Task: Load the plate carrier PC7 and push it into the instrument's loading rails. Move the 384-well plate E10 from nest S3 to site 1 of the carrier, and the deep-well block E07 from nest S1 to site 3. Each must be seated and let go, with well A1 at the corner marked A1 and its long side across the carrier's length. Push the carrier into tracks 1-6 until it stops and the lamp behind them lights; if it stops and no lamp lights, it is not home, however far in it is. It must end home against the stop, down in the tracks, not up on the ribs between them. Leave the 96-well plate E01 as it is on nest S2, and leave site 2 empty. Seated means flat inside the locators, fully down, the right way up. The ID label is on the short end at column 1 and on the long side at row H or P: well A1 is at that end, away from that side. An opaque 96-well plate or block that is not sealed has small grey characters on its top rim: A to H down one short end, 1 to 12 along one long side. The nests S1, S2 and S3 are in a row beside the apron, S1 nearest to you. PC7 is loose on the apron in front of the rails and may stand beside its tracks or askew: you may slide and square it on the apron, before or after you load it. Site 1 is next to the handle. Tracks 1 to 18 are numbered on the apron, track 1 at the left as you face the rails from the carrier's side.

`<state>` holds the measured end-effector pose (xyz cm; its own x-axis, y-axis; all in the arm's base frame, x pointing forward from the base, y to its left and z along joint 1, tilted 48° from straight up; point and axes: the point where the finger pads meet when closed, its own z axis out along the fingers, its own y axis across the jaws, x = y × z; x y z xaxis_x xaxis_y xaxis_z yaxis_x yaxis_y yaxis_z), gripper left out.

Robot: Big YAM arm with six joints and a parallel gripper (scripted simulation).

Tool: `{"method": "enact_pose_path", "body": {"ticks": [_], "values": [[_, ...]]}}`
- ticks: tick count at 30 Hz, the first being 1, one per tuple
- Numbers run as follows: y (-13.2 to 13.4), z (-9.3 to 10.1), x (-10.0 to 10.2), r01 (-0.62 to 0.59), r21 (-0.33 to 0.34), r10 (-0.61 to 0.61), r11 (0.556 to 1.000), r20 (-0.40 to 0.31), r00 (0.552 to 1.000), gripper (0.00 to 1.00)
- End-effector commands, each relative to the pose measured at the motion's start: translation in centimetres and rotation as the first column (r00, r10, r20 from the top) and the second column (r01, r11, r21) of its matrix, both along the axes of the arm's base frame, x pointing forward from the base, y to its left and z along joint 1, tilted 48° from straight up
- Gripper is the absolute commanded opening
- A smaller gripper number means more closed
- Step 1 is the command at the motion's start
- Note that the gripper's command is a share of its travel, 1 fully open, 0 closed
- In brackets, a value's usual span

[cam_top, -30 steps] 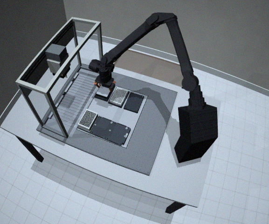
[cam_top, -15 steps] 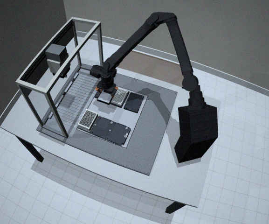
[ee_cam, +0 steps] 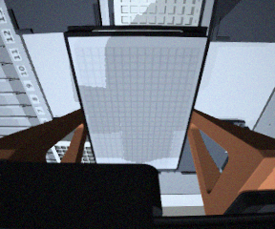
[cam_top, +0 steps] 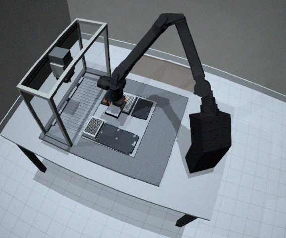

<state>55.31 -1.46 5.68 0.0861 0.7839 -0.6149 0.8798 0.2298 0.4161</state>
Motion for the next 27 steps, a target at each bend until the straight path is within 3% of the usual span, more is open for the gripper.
{"method": "enact_pose_path", "body": {"ticks": [1, 4, 5, 7, 19, 21, 22, 24, 27], "values": [[1.5, -1.6, -0.7, -0.004, 0.004, 0.004, 1.000, 0.005, 1.000, 0.00], [1.7, -1.9, -0.9, -0.004, 0.004, 0.004, 1.000, 0.005, 1.000, 0.00], [-0.1, -2.2, -1.1, 0.033, 0.004, -0.033, 0.999, 0.005, 0.999, 0.00], [2.3, -2.8, -1.5, -0.005, 0.004, 0.004, 1.000, 0.005, 1.000, 0.00], [4.4, -6.3, -3.9, -0.005, 0.004, 0.005, 1.000, 0.004, 1.000, 0.00], [4.4, -6.3, -3.9, -0.005, 0.004, 0.005, 1.000, 0.004, 1.000, 0.00], [2.7, -6.6, -4.1, 0.032, 0.004, -0.032, 0.999, 0.004, 0.999, 0.00], [5.0, -7.2, -4.6, -0.005, 0.004, 0.005, 1.000, 0.004, 1.000, 0.00], [5.5, -8.1, -5.2, -0.005, 0.004, 0.005, 1.000, 0.004, 1.000, 0.00]]}}
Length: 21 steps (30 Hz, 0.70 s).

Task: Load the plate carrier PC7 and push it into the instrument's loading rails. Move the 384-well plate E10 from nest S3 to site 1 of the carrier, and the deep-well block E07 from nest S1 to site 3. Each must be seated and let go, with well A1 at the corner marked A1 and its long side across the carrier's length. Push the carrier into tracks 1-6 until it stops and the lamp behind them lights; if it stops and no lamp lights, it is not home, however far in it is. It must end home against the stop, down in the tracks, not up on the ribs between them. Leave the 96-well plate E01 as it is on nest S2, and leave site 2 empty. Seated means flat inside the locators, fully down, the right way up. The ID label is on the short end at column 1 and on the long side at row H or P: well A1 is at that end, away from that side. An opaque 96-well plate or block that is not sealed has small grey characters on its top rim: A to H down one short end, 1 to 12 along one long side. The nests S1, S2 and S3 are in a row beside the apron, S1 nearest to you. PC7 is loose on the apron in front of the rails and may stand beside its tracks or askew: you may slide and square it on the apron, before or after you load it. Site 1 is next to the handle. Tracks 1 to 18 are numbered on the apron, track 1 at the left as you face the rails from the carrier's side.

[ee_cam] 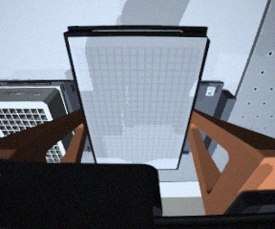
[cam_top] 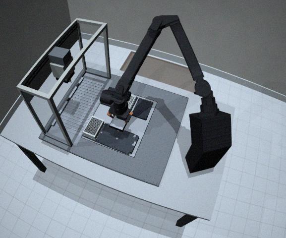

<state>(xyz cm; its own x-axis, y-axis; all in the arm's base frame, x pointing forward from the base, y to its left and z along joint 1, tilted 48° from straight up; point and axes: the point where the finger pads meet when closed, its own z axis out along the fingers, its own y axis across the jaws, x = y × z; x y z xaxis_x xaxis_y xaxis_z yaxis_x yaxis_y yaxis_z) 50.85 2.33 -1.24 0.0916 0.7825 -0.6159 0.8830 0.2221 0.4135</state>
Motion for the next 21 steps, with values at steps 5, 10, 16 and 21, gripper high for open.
{"method": "enact_pose_path", "body": {"ticks": [5, 10, 16, 21], "values": [[2.6, -2.6, -1.7, -0.014, 0.005, 0.014, 1.000, 0.006, 1.000, 0.00], [3.4, -3.8, -2.5, -0.015, 0.005, 0.015, 1.000, 0.006, 1.000, 0.00], [4.3, -5.3, -3.6, -0.015, 0.004, 0.015, 1.000, 0.006, 1.000, 0.00], [5.2, -6.7, -4.6, -0.015, 0.004, 0.015, 1.000, 0.006, 1.000, 0.00]]}}
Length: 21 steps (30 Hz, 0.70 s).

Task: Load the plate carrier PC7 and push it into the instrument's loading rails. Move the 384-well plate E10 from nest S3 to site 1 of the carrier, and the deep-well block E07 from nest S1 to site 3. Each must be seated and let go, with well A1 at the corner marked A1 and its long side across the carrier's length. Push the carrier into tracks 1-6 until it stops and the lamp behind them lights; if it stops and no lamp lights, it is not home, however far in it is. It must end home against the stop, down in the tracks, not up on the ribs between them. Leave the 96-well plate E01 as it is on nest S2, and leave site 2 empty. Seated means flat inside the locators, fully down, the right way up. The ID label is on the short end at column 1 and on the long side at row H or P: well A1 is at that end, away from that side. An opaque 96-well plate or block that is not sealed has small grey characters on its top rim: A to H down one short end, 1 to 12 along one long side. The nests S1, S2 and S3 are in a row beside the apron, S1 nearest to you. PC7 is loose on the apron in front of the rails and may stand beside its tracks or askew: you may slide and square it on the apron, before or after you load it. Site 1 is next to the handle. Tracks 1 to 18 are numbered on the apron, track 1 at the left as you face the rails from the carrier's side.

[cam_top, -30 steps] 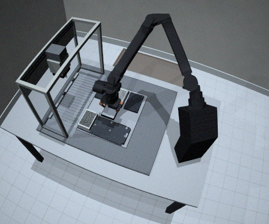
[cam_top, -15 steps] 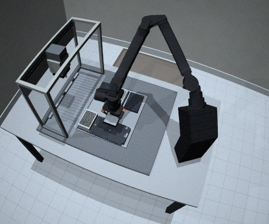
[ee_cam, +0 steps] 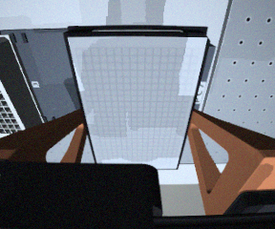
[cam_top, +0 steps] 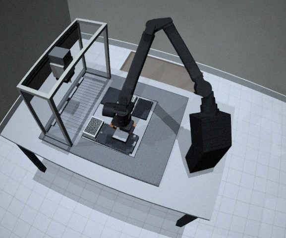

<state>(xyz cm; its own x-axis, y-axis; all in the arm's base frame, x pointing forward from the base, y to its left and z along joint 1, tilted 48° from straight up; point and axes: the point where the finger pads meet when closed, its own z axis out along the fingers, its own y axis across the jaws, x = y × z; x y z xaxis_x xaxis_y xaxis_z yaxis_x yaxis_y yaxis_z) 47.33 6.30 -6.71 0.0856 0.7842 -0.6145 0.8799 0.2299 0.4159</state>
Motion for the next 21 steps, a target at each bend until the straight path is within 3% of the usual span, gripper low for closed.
{"method": "enact_pose_path", "body": {"ticks": [1, 4, 5, 7, 8, 10, 13, 21], "values": [[1.4, -1.6, -1.2, -0.006, 0.003, 0.006, 1.000, 0.004, 1.000, 0.00], [1.8, -2.3, -1.7, -0.006, 0.003, 0.006, 1.000, 0.004, 1.000, 0.00], [0.2, -2.3, -1.6, 0.027, 0.001, -0.027, 1.000, -0.003, 1.000, 0.00], [0.2, -2.3, -1.6, 0.027, 0.001, -0.027, 1.000, -0.003, 1.000, 0.00], [0.5, -0.7, -0.5, 0.032, 0.019, -0.032, 0.999, 0.035, 0.999, 0.00], [1.1, -0.5, -0.3, 0.020, 0.020, -0.021, 1.000, 0.038, 0.999, 0.00], [1.2, -1.4, -1.0, 0.005, 0.007, -0.005, 1.000, 0.009, 1.000, 0.00], [1.2, -1.4, -0.9, 0.005, 0.007, -0.005, 1.000, 0.009, 1.000, 0.00]]}}
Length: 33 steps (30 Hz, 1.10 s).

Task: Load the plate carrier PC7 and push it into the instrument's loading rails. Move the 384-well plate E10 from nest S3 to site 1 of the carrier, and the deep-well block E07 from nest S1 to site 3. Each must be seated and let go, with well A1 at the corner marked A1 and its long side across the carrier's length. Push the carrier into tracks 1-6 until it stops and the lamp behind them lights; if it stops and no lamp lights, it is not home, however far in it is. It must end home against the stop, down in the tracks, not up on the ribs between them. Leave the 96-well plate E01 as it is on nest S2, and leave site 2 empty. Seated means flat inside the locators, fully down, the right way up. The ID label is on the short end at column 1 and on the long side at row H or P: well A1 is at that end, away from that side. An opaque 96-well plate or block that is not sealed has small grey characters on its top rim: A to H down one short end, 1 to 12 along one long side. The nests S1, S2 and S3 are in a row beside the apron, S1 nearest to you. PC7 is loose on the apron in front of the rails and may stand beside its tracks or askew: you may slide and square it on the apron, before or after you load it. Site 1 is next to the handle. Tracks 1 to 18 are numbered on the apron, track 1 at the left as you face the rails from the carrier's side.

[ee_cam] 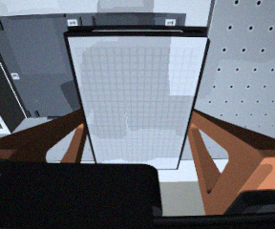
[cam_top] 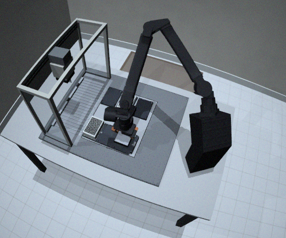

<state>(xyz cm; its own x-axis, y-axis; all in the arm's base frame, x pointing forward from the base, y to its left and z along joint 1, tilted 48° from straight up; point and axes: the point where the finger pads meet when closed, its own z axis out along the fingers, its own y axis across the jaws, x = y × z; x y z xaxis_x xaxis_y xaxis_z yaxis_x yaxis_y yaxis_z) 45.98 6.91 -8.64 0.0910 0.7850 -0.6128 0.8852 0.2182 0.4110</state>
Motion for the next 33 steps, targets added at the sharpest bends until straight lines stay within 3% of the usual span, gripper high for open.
{"method": "enact_pose_path", "body": {"ticks": [1, 11, 33], "values": [[0.6, 0.5, 0.4, -0.007, 0.004, 0.007, 1.000, 0.015, 1.000, 0.00], [0.7, 0.6, 0.5, -0.007, 0.004, 0.007, 1.000, 0.016, 1.000, 0.00], [-3.3, -3.8, 3.0, 0.004, 0.000, -0.004, 1.000, 0.006, 1.000, 0.00]]}}
